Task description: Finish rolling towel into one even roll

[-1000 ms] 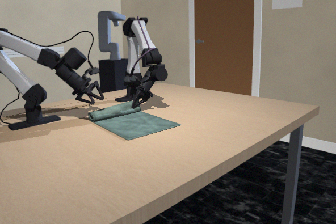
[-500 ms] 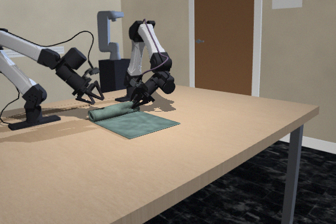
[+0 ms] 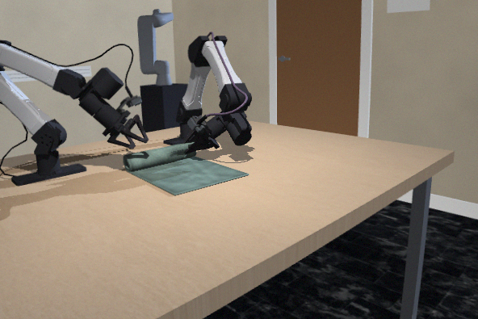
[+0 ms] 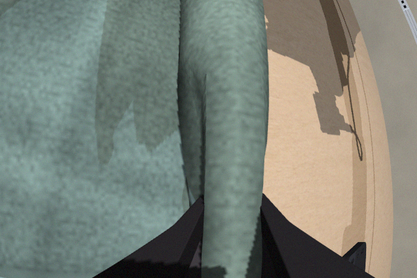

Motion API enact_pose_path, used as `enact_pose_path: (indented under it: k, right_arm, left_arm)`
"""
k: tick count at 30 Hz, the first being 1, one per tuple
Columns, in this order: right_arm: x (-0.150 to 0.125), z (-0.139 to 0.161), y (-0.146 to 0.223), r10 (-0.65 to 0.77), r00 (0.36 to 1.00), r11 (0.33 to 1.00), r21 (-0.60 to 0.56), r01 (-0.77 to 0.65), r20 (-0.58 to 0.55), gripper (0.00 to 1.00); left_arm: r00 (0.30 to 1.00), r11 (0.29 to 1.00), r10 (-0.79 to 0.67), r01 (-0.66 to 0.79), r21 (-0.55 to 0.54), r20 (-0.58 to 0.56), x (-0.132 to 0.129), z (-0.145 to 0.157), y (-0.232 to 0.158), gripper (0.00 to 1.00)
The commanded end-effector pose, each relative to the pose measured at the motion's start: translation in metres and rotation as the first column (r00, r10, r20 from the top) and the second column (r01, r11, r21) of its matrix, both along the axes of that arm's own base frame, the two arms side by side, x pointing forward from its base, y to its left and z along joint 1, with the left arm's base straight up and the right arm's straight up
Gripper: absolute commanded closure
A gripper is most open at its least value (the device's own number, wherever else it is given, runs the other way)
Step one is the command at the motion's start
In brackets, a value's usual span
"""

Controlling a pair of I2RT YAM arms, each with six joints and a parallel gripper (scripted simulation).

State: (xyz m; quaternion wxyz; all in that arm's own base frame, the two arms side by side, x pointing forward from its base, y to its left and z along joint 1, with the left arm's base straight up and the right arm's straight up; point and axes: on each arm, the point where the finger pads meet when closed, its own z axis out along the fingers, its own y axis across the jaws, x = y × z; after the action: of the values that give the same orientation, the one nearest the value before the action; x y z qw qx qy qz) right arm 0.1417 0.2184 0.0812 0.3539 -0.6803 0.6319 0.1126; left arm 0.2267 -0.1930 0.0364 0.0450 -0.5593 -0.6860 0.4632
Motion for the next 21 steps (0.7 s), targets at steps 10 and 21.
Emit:
enact_pose_path:
  k: [10,21]
  right_arm:
    - [-0.002,0.003,-0.003,-0.014,1.0,1.0,0.005,0.014,0.003,0.02]
    - [-0.006,-0.033,-0.003,-0.021,1.0,1.0,0.005,0.021,0.003,0.02]
  left_arm:
    - [1.0,1.0,-0.013,0.014,0.019,-0.028,-0.003,-0.015,0.005,0.76]
    - [1.0,1.0,-0.013,0.014,0.019,-0.028,-0.003,-0.015,0.005,0.76]
